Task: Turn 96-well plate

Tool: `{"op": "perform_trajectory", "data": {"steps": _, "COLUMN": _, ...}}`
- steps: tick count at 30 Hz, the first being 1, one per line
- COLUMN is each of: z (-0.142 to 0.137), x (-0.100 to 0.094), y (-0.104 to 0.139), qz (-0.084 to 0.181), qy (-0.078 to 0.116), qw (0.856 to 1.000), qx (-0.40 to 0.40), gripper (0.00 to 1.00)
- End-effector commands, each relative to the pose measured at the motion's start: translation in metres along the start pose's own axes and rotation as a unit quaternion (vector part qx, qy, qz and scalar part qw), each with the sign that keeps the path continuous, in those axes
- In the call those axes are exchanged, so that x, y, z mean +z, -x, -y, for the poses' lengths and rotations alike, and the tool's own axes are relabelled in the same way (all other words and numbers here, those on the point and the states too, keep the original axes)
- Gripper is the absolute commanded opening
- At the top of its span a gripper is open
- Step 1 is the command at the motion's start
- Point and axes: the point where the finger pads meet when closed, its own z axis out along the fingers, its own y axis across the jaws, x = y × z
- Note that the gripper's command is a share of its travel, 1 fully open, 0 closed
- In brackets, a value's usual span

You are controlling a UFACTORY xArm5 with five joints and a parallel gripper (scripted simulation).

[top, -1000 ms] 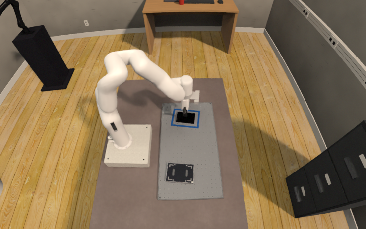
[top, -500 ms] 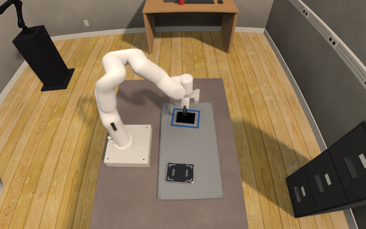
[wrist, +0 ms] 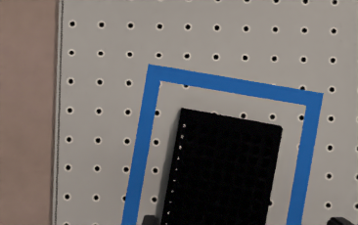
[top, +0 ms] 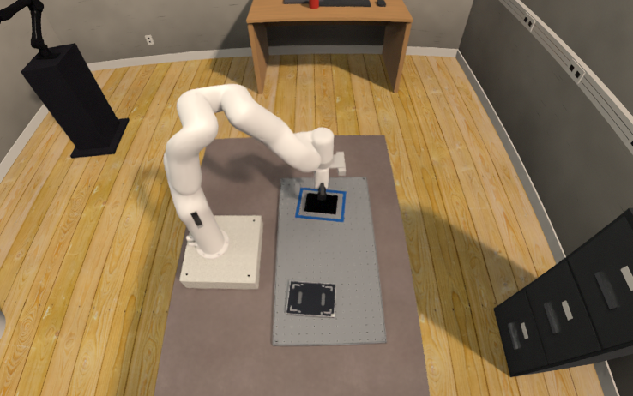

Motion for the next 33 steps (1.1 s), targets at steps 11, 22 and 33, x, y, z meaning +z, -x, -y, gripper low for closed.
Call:
{"op": "perform_trajectory", "data": {"steps": 11, "z": 0.0006, "x": -0.0014, "y": -0.0013, "qz": -0.003, "qy": 0.002, "qw": 0.979, "qx": -0.204, "gripper": 1.0}}
{"op": "perform_trajectory", "data": {"steps": 22, "z": 0.0006, "x": -0.0014, "y": -0.0013, "qz": -0.002, "qy": 0.003, "qw": 0.925, "qx": -0.379, "gripper": 1.0}}
{"op": "perform_trajectory", "data": {"steps": 33, "z": 0.0006, "x": -0.0014, "y": -0.0012, "qz": -0.002, "qy": 0.003, "qw": 0.858, "qx": -0.513, "gripper": 1.0}}
